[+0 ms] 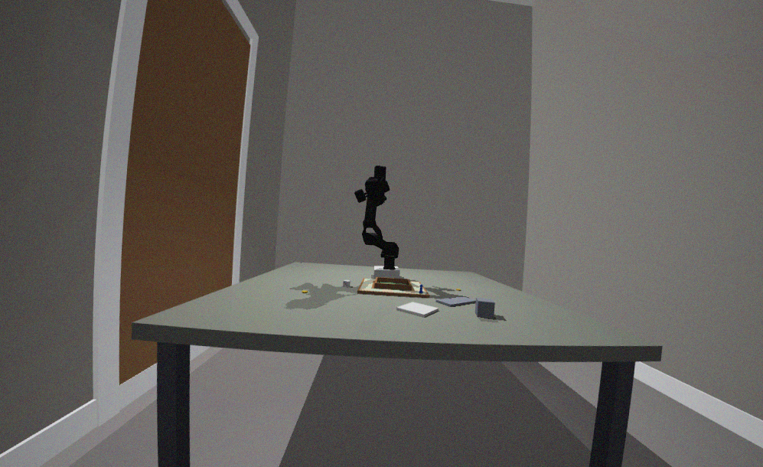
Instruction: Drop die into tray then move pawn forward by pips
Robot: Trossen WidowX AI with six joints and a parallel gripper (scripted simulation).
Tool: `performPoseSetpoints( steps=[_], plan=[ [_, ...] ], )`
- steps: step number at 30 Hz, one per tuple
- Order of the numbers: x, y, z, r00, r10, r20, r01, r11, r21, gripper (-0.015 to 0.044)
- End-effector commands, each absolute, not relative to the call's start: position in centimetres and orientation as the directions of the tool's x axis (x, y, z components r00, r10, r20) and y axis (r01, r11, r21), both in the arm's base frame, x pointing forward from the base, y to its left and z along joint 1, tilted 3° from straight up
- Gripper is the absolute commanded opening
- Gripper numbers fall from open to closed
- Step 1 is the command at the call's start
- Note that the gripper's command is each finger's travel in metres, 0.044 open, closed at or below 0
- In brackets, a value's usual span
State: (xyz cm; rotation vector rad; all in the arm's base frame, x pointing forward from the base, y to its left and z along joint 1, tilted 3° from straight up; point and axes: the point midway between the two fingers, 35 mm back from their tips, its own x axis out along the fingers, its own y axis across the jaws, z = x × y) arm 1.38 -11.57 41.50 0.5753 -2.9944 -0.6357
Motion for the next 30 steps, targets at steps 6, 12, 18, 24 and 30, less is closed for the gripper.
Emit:
performPoseSetpoints(
  steps=[6, 12, 18, 24, 30],
  plan=[
    [-3.7, -9.0, 41.9, -0.985, -0.134, -0.112, -0.171, 0.87, 0.463, 0.0275],
    [-8.5, -3.8, 42.2, -0.969, 0.165, -0.184, 0.026, 0.808, 0.589, 0.0275],
    [-11.0, 3.2, 41.7, -0.854, 0.438, -0.281, 0.12, 0.692, 0.712, 0.0275],
    [-10.2, 10.9, 40.4, -0.657, 0.649, -0.383, 0.117, 0.589, 0.799, 0.0275],
    [-5.9, 17.7, 38.3, -0.408, 0.773, -0.485, 0.048, 0.549, 0.834, 0.0275]
  ],
)
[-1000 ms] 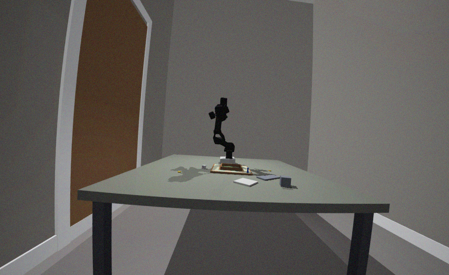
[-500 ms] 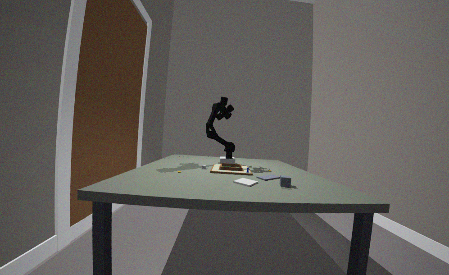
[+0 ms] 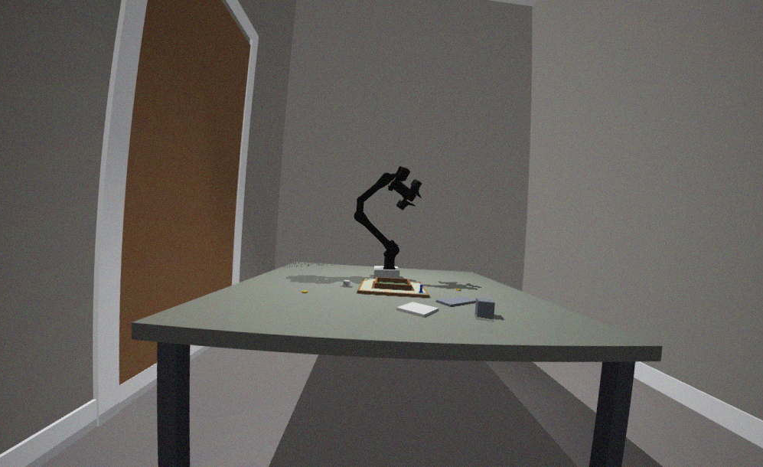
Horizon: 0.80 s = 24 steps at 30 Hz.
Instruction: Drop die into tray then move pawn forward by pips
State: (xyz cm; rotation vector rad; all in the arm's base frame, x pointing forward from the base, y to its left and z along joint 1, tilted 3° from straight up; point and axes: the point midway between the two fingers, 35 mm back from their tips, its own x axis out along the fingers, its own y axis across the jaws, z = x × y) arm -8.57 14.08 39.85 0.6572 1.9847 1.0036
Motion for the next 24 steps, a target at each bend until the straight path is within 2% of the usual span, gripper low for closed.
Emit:
performPoseSetpoints(
  steps=[1, 6, 12, 18, 24],
  plan=[
    [-4.9, 18.7, 37.9, -0.364, 0.784, -0.502, 0.035, 0.551, 0.834, 0.0275],
    [1.1, 22.5, 35.6, -0.145, 0.797, -0.586, -0.029, 0.589, 0.808, 0.0275],
    [9.9, 24.0, 32.3, 0.09, 0.727, -0.681, -0.07, 0.686, 0.724, 0.0275],
    [18.9, 22.0, 28.5, 0.266, 0.586, -0.765, -0.053, 0.802, 0.595, 0.0275],
    [26.6, 16.6, 24.4, 0.36, 0.409, -0.838, -0.004, 0.899, 0.437, 0.0275]
  ],
)
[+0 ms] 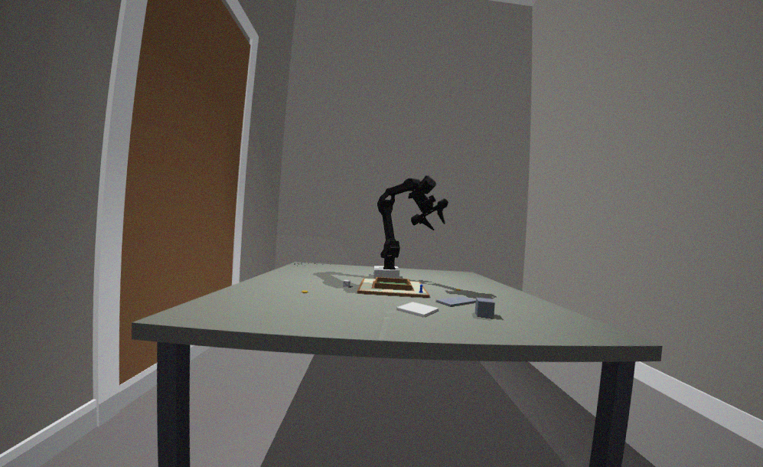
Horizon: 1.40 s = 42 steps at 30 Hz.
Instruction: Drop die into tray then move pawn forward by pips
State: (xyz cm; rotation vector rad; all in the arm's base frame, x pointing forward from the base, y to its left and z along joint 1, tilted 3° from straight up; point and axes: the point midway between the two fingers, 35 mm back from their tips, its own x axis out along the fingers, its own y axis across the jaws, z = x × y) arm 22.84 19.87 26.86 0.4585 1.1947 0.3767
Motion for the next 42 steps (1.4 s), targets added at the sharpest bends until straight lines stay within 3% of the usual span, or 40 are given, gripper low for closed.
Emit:
performPoseSetpoints(
  steps=[1, 12, 24, 42],
  plan=[
    [27.7, 15.5, 23.7, 0.368, 0.378, -0.849, 0.007, 0.912, 0.409, 0.0275],
    [34.2, -0.2, 15.6, 0.313, 0.081, -0.946, 0.121, 0.985, 0.125, 0.0275],
    [29.8, -17.6, 6.7, 0.071, -0.055, -0.996, 0.176, 0.983, -0.042, 0.0275],
    [29.0, -19.7, 4.5, 0.049, -0.056, -0.997, 0.178, 0.983, -0.047, 0.0275]
  ],
)
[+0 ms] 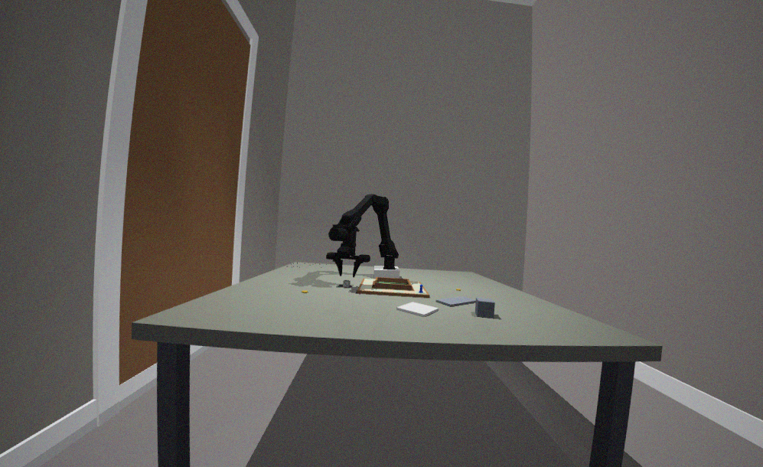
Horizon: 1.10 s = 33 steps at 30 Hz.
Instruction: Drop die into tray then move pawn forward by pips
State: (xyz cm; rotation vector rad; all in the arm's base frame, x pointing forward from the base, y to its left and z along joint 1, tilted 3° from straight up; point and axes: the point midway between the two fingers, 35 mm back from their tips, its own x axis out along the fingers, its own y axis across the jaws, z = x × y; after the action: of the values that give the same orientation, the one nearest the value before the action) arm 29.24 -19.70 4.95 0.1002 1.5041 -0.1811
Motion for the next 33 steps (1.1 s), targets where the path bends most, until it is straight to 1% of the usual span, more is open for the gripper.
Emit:
performPoseSetpoints(
  steps=[1, 21, 27, 33],
  plan=[
    [29.0, -19.7, 4.4, 0.049, -0.056, -0.997, 0.178, 0.983, -0.047, 0.0275],
    [29.2, -19.9, 1.4, 0.048, -0.056, -0.997, 0.178, 0.983, -0.047, 0.0275],
    [29.2, -19.9, 1.4, 0.048, -0.056, -0.997, 0.178, 0.983, -0.047, 0.0118],
    [29.2, -19.9, 1.4, 0.048, -0.056, -0.997, 0.178, 0.983, -0.047, 0.0078]
  ],
)
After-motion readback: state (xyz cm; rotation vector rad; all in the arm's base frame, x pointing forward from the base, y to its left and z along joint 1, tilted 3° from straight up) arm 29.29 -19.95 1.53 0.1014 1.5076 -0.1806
